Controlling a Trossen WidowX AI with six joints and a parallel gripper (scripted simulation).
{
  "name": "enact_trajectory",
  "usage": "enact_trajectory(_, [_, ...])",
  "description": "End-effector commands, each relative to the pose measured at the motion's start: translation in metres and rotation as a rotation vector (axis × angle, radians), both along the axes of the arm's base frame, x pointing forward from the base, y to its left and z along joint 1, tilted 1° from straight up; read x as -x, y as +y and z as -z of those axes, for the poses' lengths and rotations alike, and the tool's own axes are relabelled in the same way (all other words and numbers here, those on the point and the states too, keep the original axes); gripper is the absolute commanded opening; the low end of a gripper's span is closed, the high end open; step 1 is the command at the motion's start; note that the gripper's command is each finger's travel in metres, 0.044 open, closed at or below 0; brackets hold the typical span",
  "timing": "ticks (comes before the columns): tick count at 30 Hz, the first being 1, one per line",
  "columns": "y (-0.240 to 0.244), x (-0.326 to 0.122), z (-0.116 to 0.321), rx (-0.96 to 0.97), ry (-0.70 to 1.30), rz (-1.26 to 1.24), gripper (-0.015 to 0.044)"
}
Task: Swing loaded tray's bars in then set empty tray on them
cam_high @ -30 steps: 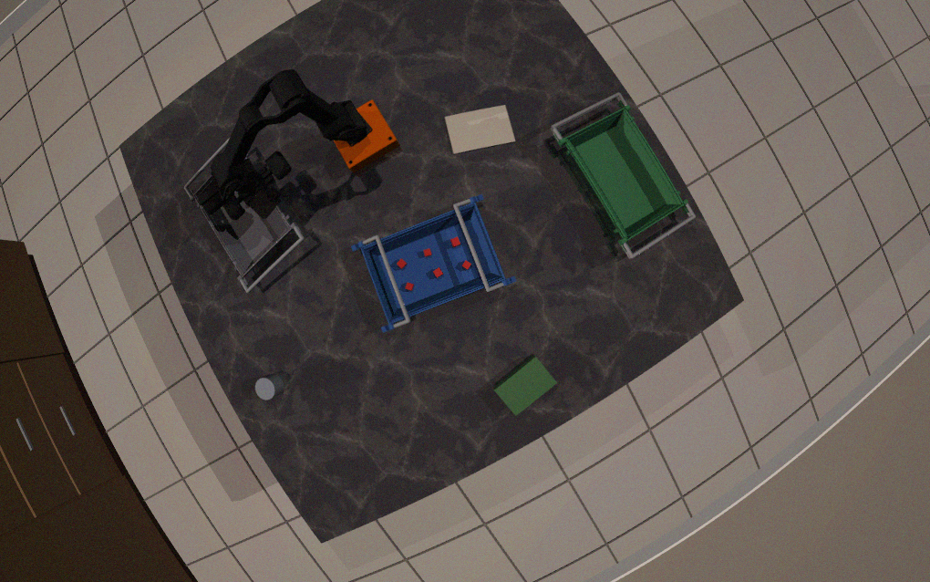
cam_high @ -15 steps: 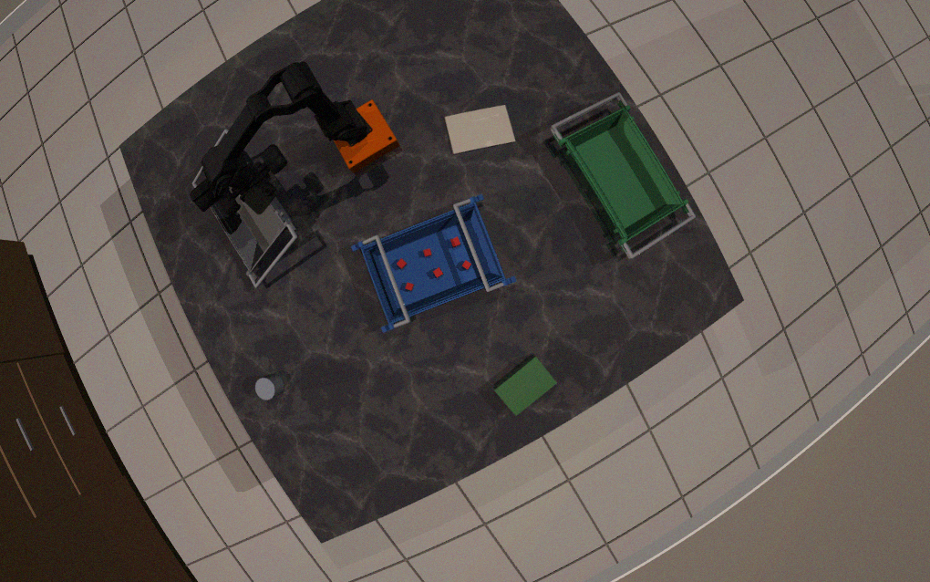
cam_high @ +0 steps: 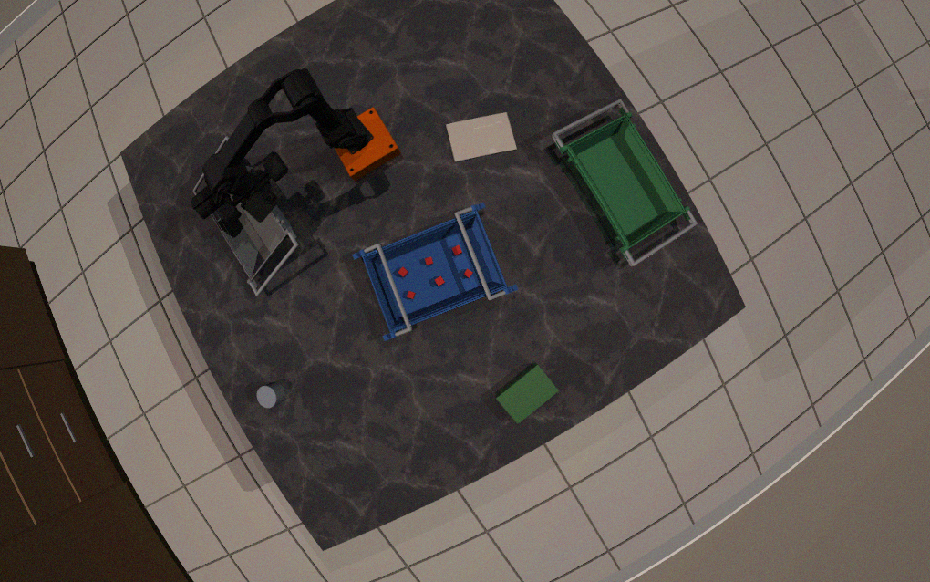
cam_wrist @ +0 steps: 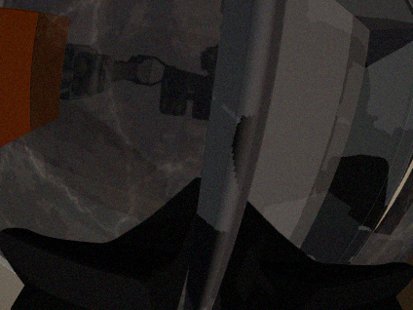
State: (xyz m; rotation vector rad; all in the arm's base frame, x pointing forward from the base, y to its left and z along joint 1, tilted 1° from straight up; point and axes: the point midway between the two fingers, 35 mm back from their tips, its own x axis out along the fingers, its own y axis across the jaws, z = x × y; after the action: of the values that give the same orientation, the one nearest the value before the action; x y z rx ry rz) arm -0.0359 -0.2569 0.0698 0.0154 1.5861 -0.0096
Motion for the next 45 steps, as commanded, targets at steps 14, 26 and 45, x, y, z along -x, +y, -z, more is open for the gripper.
enact_trajectory(14, [-0.009, 0.001, -0.010, 0.033, 0.002, 0.002, 0.0000])
enact_trajectory(26, [-0.036, 0.004, -0.047, 0.036, 0.002, 0.002, 0.0000])
enact_trajectory(45, [-0.069, 0.008, -0.105, 0.039, 0.003, 0.002, 0.0000])
